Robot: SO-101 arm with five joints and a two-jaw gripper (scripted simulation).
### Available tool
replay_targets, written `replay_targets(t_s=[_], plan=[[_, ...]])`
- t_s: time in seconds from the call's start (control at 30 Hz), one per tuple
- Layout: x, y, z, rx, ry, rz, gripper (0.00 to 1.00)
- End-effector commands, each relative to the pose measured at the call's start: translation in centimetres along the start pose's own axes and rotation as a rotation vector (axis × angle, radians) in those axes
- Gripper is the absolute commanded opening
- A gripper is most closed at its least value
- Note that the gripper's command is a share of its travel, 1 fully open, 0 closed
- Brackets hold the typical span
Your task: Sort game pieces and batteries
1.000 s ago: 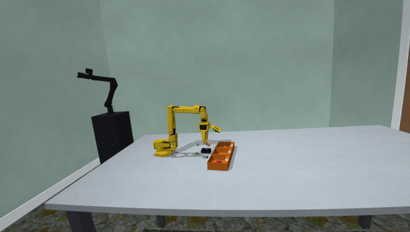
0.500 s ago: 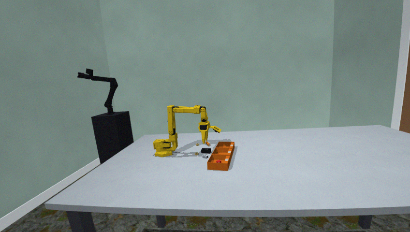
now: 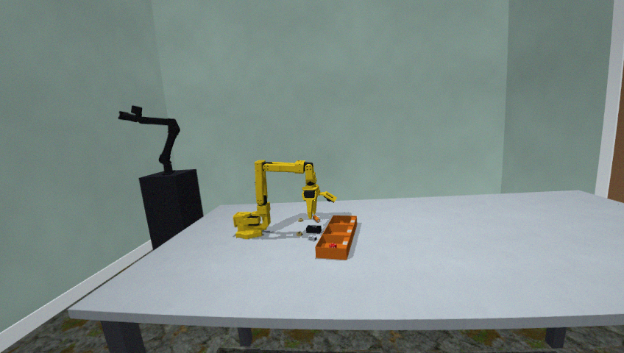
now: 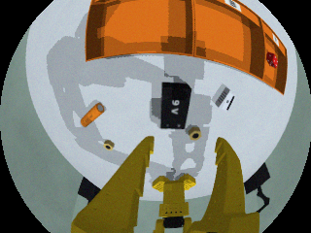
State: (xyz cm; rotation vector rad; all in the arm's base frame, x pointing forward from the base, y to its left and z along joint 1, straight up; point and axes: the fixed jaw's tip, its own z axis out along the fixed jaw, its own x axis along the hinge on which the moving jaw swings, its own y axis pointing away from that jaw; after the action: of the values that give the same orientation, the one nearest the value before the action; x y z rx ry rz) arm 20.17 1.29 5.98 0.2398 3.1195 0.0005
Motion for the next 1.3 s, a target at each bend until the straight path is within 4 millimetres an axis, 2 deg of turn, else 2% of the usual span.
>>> replay_targets(t_s=[0.0,0.27,0.77,1.27], plan=[[-0.4,0.3,-0.4,-0.009,-0.043,-0.004,0.3],[-0.5,0.3,0.4,-0.009,-0.043,-0.004,0.3],[-0.6,0.3,3.3,-0.009,-0.043,-0.004,0.3],[-0.5,0.3,4.3,-0.009,-0.043,-0.004,0.3]])
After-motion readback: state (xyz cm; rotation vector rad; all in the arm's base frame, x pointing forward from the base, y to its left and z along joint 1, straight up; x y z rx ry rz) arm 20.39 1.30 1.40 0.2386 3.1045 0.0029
